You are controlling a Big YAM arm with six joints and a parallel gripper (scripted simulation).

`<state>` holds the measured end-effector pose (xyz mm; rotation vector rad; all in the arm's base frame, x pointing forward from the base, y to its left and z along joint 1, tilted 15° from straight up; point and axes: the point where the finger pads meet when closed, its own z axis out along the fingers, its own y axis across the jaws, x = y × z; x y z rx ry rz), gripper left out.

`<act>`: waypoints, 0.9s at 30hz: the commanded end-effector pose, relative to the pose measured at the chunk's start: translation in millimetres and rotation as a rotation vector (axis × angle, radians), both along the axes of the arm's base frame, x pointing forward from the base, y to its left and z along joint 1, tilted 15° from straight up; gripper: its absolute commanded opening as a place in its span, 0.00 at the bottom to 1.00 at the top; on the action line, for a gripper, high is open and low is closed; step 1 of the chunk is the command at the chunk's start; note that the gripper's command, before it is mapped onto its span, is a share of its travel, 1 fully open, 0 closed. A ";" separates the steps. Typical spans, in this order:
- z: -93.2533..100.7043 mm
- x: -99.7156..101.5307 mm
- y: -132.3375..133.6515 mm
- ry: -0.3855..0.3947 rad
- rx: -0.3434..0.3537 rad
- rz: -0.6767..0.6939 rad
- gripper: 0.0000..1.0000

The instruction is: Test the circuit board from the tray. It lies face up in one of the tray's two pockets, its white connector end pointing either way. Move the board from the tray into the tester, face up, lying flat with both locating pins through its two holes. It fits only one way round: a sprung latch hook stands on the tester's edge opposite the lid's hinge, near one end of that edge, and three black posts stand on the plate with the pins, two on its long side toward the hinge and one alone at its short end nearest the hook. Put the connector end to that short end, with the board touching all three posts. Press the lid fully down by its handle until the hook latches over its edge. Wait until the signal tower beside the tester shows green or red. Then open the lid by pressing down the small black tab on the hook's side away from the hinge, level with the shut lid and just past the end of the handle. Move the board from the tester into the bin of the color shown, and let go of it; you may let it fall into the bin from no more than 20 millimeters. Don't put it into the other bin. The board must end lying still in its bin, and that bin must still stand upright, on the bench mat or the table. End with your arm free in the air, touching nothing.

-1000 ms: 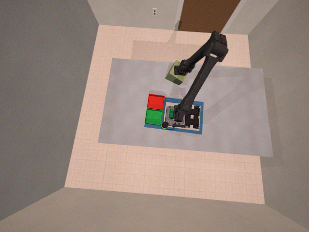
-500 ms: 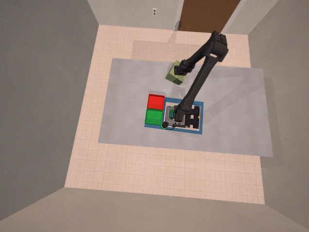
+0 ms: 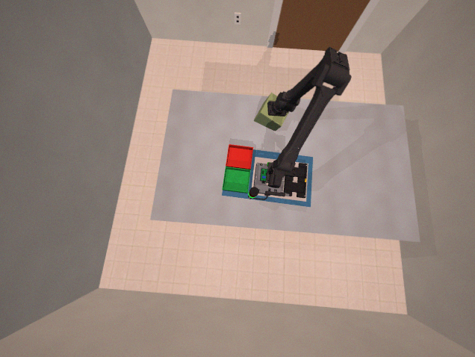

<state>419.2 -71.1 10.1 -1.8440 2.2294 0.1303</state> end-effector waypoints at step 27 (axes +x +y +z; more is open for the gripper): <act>11.1 8.3 -2.6 -0.040 -0.010 -0.011 0.72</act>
